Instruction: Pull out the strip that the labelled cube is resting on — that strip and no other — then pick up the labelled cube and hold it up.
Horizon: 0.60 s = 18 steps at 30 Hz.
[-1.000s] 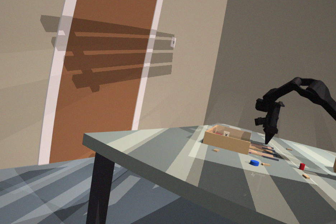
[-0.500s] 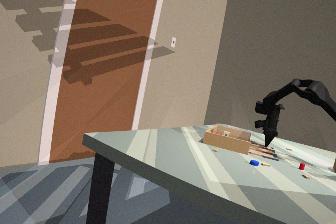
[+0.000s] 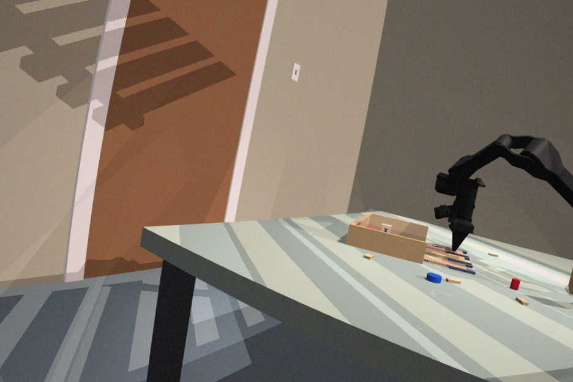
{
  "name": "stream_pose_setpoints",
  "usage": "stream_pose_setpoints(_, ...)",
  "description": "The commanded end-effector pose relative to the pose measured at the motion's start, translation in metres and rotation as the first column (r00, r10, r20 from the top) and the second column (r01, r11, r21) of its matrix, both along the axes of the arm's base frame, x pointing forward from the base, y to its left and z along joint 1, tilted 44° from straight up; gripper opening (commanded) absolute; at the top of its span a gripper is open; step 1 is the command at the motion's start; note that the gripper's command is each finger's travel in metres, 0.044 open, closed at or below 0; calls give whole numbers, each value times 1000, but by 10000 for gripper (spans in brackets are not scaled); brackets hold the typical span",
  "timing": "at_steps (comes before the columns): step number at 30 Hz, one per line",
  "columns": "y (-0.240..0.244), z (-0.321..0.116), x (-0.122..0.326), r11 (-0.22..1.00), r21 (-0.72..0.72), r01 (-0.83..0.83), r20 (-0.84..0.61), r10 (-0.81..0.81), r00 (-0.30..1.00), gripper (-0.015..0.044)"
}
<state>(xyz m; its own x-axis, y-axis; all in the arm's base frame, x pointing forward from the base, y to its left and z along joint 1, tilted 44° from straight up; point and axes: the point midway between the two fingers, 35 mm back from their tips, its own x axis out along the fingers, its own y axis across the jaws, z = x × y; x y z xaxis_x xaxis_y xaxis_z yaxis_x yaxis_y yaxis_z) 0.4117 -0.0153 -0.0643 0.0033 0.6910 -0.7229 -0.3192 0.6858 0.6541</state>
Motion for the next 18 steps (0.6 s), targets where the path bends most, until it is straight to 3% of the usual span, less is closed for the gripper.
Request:
stream_pose_setpoints(1,1,0,0,1000,3,3,-2,-3,1000,0)
stream_pose_setpoints(18,2,-2,0,1000,3,3,-2,-3,1000,0)
